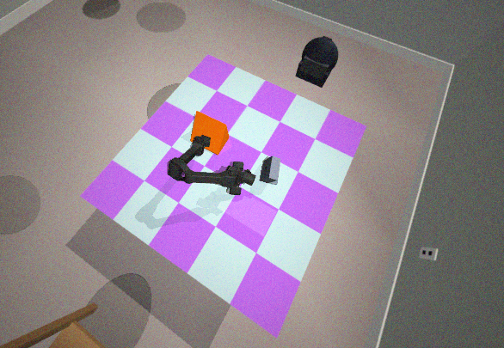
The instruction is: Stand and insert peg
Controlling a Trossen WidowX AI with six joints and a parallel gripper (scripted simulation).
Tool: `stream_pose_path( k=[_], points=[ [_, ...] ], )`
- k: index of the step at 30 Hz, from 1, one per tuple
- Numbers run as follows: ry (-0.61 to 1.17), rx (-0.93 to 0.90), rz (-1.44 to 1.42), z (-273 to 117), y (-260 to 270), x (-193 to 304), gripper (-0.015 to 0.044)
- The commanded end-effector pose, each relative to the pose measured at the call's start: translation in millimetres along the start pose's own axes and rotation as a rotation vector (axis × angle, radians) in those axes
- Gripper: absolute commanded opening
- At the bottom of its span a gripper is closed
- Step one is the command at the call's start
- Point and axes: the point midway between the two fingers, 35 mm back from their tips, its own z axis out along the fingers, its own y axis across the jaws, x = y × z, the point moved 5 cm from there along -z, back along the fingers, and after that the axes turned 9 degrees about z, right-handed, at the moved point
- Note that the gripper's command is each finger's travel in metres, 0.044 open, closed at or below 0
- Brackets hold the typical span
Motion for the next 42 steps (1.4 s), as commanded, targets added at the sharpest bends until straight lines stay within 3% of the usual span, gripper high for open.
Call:
stream_pose_path(
  k=[1,11,19,28,42],
  points=[
    [-0.003,0.004,-0.001,1.1,-0.4,0.0,0.0361],
    [-0.003,0.004,-0.001,1.1,-0.4,0.0,0.011],
    [-0.003,0.004,-0.001,1.1,-0.4,0.0,0.011],
    [-0.003,0.004,-0.001,1.1,-0.4,0.0,0.005],
    [-0.076,-0.012,-0.001,-3.7,-0.9,6.8,0.0049]
  ],
)
